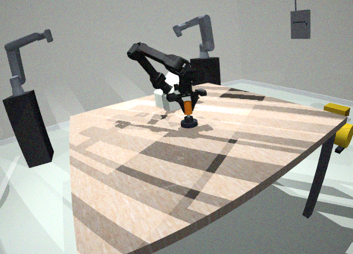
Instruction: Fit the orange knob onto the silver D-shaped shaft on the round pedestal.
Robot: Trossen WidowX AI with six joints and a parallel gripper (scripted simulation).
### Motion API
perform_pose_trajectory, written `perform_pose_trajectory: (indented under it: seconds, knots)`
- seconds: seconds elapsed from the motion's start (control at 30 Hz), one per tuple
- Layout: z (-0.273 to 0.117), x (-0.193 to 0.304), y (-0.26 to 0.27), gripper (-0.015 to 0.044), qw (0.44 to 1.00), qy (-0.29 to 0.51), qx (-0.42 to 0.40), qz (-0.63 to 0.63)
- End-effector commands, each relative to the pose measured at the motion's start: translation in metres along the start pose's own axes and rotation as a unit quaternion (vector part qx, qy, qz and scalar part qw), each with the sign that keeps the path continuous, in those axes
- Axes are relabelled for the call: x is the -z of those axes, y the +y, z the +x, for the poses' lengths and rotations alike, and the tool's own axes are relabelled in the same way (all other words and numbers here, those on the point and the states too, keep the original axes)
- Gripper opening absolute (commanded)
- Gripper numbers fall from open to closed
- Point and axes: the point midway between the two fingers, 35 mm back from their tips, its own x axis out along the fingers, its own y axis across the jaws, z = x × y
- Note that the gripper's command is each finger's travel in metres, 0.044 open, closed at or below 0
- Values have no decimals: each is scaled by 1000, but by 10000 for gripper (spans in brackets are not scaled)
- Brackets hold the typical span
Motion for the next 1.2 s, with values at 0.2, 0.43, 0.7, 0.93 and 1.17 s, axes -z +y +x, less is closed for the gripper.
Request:
perform_pose_trajectory:
  seconds: [0.2,0.43,0.7,0.93,1.17]
  knots:
    - [-5,-2,-1,0,1000,0,1,0]
    - [-4,0,-1,0,995,0,1,-100]
    - [0,1,-1,0,994,0,1,-105]
    - [0,-2,-1,0,994,0,1,-105]
    - [-2,-3,-1,0,994,0,1,-105]
